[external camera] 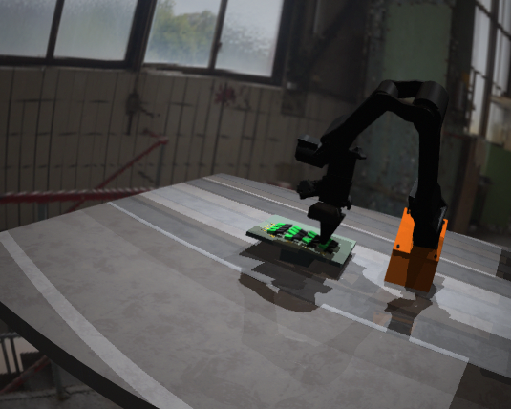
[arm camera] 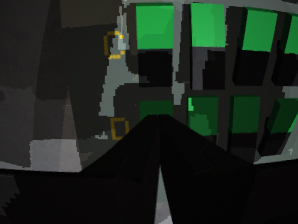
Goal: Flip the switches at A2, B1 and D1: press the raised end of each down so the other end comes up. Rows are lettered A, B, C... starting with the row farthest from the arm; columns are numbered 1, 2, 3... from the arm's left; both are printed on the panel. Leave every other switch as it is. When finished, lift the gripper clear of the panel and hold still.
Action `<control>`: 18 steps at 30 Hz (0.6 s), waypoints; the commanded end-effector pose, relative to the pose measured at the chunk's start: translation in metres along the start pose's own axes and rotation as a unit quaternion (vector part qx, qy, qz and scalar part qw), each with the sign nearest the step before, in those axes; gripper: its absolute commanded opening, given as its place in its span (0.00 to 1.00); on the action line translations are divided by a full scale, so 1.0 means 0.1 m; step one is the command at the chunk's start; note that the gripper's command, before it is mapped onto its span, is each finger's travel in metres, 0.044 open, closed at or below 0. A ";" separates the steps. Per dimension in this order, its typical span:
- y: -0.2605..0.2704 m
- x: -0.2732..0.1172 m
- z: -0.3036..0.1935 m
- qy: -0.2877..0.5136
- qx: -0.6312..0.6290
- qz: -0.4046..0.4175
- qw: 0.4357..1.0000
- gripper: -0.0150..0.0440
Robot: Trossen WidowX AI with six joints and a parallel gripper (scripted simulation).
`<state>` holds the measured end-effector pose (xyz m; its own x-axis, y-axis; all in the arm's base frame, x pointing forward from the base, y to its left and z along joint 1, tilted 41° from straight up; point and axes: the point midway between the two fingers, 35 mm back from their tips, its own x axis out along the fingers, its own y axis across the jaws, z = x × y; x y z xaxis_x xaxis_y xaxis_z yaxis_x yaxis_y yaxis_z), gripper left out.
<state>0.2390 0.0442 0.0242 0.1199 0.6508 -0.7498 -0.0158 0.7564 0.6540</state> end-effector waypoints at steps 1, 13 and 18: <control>0.00 0.00 0.00 0.000 0.002 0.001 1.000 0.25; 0.00 0.01 0.00 0.000 0.002 0.001 1.000 0.25; 0.00 0.02 0.00 0.000 0.002 0.001 1.000 0.25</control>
<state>0.2393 0.0450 0.0232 0.1201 0.6508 -0.7497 -0.0158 0.7563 0.6540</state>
